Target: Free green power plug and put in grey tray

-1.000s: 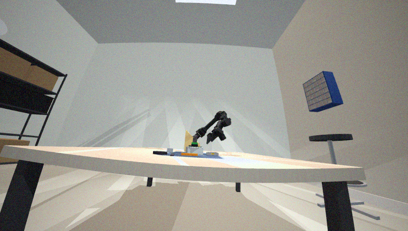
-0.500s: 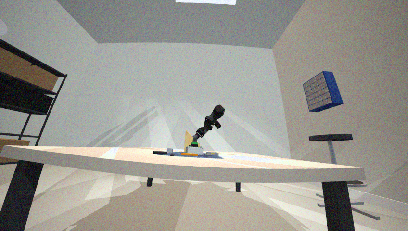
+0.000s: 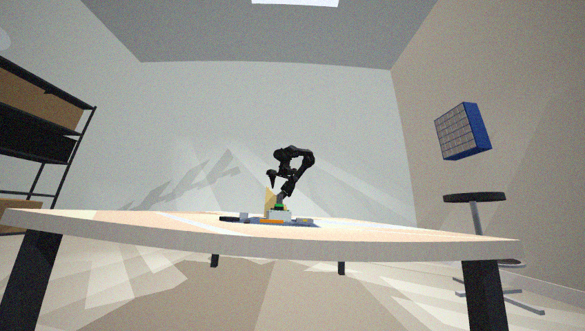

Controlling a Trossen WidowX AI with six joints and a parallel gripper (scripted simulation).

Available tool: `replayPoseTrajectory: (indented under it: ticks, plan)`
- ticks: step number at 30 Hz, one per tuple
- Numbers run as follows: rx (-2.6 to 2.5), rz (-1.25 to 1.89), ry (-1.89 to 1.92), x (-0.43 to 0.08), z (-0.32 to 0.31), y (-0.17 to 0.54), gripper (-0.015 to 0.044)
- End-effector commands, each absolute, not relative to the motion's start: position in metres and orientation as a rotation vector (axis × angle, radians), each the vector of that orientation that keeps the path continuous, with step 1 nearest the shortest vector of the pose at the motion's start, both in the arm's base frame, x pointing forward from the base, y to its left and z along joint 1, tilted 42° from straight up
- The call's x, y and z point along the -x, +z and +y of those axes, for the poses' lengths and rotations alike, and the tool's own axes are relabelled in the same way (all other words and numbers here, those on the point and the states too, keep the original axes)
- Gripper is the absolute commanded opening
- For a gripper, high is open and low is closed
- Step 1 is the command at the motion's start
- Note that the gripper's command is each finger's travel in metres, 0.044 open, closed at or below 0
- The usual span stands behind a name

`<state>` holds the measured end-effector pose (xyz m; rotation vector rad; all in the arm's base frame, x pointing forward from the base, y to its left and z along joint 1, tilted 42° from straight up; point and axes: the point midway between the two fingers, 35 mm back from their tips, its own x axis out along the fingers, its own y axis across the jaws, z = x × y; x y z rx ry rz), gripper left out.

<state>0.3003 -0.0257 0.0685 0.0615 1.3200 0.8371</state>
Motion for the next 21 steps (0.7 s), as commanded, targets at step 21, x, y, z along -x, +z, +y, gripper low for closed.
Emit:
replayPoseTrajectory:
  ticks: [21]
  plan:
    - [-0.359, 1.370, 0.754, -0.288, -0.011, 0.040, 0.0430]
